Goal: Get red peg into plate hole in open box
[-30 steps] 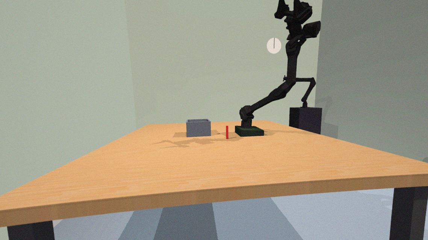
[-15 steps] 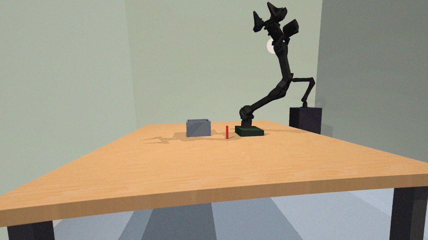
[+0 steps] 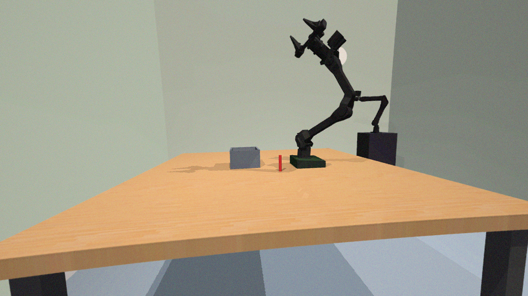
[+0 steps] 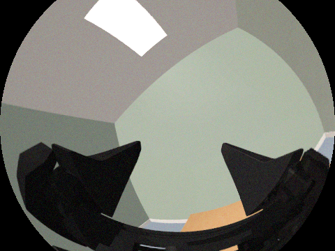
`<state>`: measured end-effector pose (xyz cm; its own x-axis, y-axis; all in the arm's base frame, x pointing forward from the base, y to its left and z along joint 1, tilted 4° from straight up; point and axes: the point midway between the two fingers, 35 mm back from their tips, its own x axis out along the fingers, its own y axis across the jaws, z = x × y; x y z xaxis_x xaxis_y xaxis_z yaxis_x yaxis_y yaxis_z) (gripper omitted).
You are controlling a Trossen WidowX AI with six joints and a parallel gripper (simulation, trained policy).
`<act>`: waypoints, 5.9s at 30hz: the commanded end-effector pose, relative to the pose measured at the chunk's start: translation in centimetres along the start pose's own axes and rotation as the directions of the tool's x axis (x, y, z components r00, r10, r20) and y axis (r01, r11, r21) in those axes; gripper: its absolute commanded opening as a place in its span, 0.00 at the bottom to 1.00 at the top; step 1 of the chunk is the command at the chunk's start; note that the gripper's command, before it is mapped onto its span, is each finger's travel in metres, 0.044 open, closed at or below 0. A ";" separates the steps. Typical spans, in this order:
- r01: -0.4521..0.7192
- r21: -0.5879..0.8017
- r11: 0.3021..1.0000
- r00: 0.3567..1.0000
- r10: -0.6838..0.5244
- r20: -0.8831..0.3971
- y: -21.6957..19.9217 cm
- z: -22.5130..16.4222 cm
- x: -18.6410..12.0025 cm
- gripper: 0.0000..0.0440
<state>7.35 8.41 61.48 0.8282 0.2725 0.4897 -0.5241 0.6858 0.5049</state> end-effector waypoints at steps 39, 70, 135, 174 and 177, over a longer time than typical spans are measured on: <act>0.797 0.557 0.234 0.591 -0.490 -0.641 -26.4 -19.1 -1.7 1.00; 0.946 -0.239 -0.219 -0.320 -0.507 -0.800 -28.6 -37.2 -15.9 1.00; 0.920 -0.363 0.148 -0.220 -0.572 -0.790 -30.6 -43.0 -12.6 0.00; 0.951 -0.309 -0.002 -0.223 -0.695 -0.683 -43.3 -36.4 -6.5 0.02; 0.950 -0.311 -0.014 -0.235 -0.688 -0.687 -44.0 -36.5 -6.5 0.03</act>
<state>31.75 1.42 10.57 0.3133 -0.0804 -0.9463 0.8534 0.4610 0.2433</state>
